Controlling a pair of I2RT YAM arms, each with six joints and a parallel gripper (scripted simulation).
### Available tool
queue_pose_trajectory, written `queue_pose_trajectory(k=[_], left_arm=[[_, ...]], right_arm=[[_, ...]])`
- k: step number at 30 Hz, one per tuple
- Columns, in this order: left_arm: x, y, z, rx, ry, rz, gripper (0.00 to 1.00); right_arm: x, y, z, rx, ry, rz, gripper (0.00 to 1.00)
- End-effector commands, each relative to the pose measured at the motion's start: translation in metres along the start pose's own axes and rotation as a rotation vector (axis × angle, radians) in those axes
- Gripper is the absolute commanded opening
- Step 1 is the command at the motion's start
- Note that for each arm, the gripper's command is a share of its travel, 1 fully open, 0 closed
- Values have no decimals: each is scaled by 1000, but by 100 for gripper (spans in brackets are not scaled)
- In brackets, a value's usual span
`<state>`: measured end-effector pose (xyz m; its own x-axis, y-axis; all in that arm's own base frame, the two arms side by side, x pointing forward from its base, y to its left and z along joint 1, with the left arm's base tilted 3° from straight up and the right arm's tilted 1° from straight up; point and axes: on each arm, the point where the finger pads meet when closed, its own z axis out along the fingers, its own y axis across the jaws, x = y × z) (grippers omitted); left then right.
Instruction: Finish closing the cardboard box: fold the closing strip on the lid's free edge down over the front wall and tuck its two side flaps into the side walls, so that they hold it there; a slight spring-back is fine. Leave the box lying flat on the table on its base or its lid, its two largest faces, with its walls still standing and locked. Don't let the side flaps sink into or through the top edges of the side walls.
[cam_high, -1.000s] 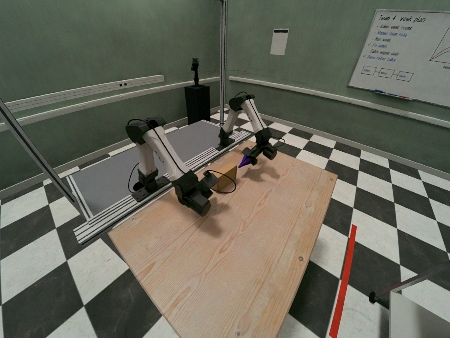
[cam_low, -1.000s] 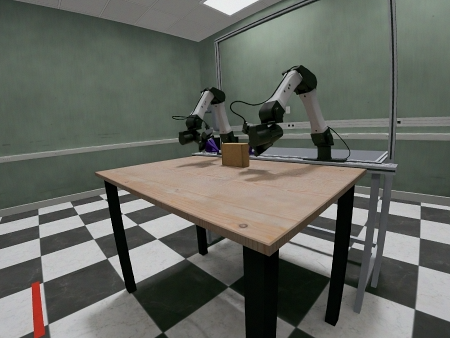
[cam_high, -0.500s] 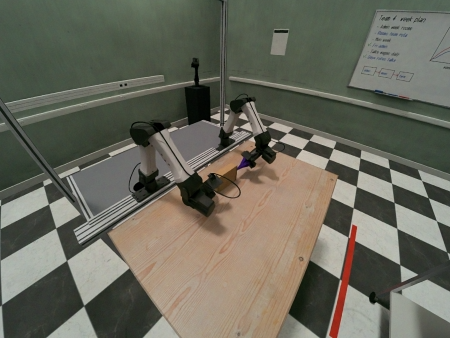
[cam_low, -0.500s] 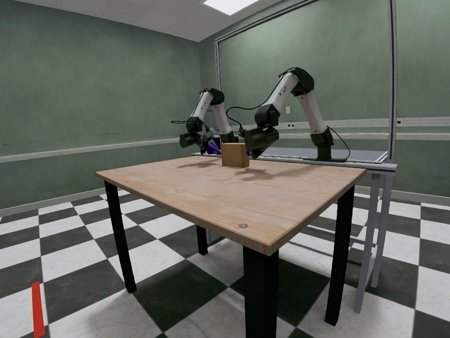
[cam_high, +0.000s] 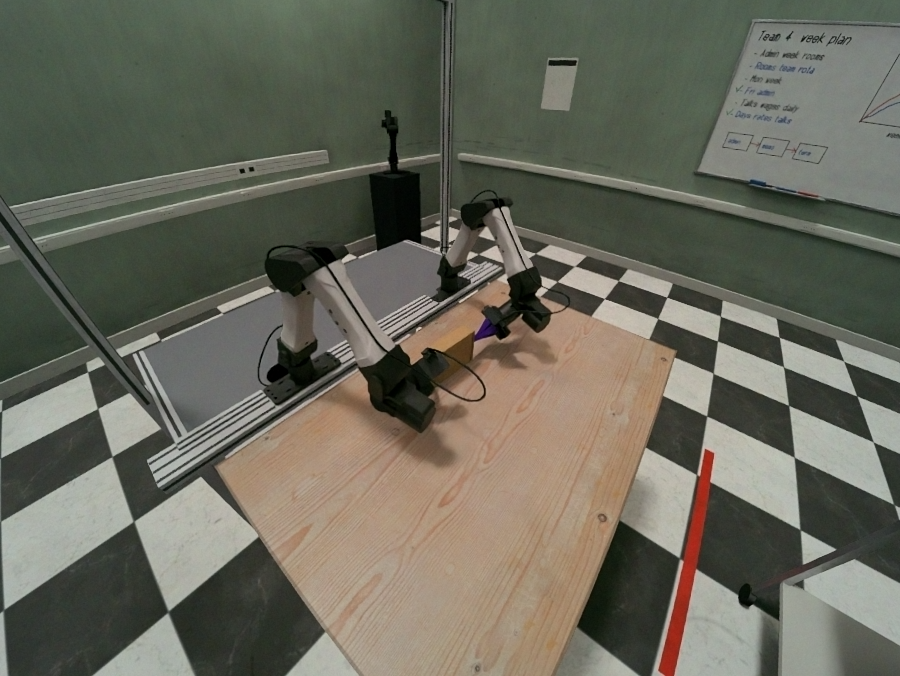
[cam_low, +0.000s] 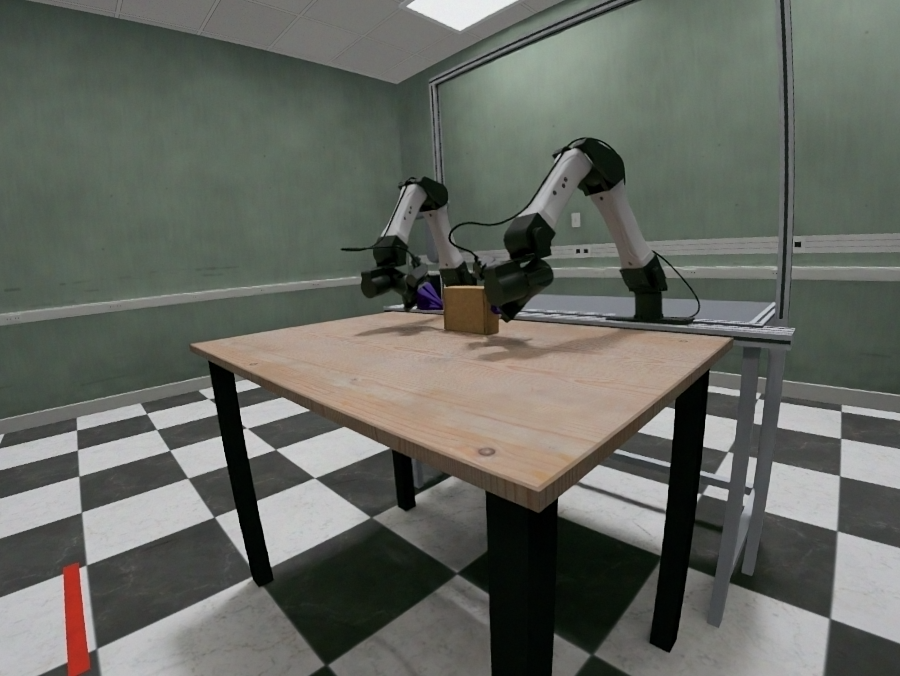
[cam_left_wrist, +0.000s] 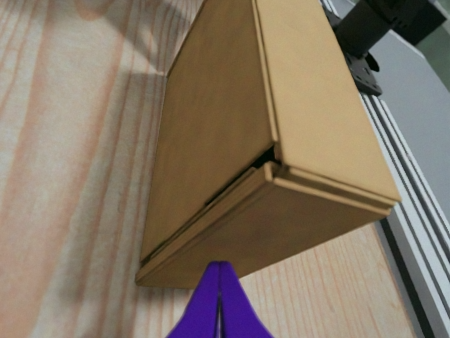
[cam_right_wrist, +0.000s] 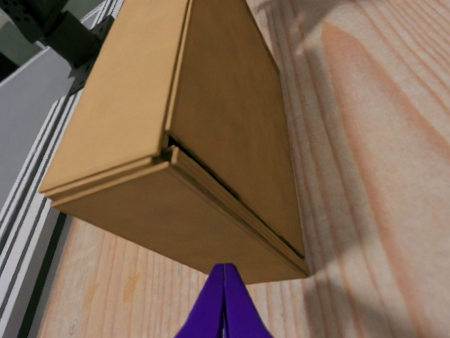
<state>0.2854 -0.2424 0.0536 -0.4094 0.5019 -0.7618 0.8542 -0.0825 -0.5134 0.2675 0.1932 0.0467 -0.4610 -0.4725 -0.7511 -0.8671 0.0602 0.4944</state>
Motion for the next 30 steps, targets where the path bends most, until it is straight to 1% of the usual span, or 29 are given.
queue_pose_trajectory(k=[1, 19, 20, 30], left_arm=[[-3, 5, -1, 6, -13, -26, 1], [3, 5, 4, 7, -10, -25, 1], [4, 5, 4, 8, -9, -27, 1], [8, 2, 8, 16, -5, -40, 1]], right_arm=[[-14, -2, -3, 18, -15, -36, 1], [-7, 4, 2, 5, -10, -18, 1], [-3, 2, 3, 3, -10, -1, 1], [-7, 3, 4, 4, -9, -13, 1]])
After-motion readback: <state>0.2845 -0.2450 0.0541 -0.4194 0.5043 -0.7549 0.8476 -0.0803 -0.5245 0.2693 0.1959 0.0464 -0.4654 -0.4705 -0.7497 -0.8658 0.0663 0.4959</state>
